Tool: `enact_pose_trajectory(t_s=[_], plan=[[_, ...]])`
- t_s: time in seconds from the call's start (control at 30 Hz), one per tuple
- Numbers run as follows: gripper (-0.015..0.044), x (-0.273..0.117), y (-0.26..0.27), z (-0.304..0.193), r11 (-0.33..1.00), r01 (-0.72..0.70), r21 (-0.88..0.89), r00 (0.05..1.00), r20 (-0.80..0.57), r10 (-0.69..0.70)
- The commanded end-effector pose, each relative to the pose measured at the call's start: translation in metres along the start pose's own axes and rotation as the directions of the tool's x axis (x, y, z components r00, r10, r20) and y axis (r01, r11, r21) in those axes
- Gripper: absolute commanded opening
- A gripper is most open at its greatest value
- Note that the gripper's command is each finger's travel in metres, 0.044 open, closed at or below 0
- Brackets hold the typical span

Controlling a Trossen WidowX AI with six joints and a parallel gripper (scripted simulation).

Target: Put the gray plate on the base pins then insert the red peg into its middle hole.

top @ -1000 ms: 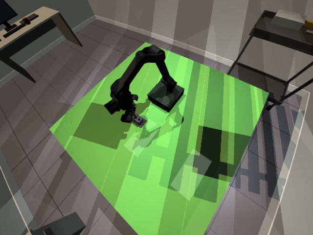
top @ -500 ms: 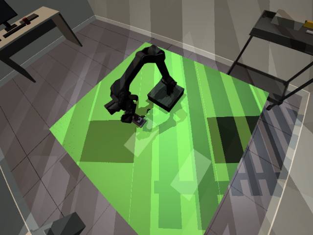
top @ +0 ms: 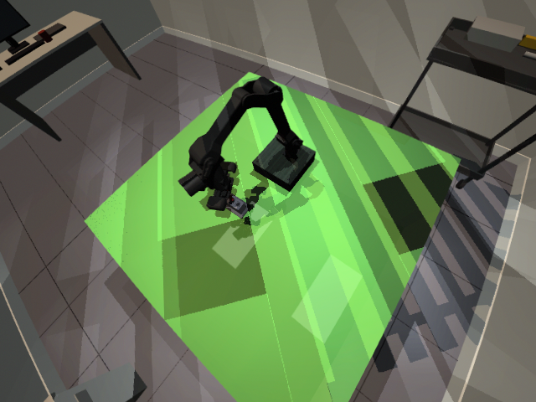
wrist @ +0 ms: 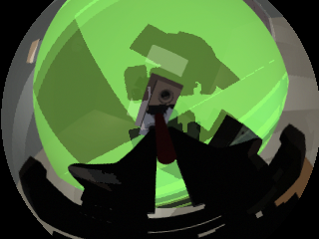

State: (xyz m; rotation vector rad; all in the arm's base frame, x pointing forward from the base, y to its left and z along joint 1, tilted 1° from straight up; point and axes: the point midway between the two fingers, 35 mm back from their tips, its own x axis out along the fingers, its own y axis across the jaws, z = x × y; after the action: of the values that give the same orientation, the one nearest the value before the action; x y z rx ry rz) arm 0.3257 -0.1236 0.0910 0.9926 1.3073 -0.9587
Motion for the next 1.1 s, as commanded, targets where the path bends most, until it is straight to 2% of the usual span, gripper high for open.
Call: enact_pose_trajectory(t_s=[0.0,1.07], plan=[[0.0,-0.0019,0.0008,0.0013,1.0,-0.001,0.002,1.0,0.006,0.001],[0.0,-0.0015,-0.0013,0.0018,1.0,-0.003,0.005,1.0,0.003,0.003]])
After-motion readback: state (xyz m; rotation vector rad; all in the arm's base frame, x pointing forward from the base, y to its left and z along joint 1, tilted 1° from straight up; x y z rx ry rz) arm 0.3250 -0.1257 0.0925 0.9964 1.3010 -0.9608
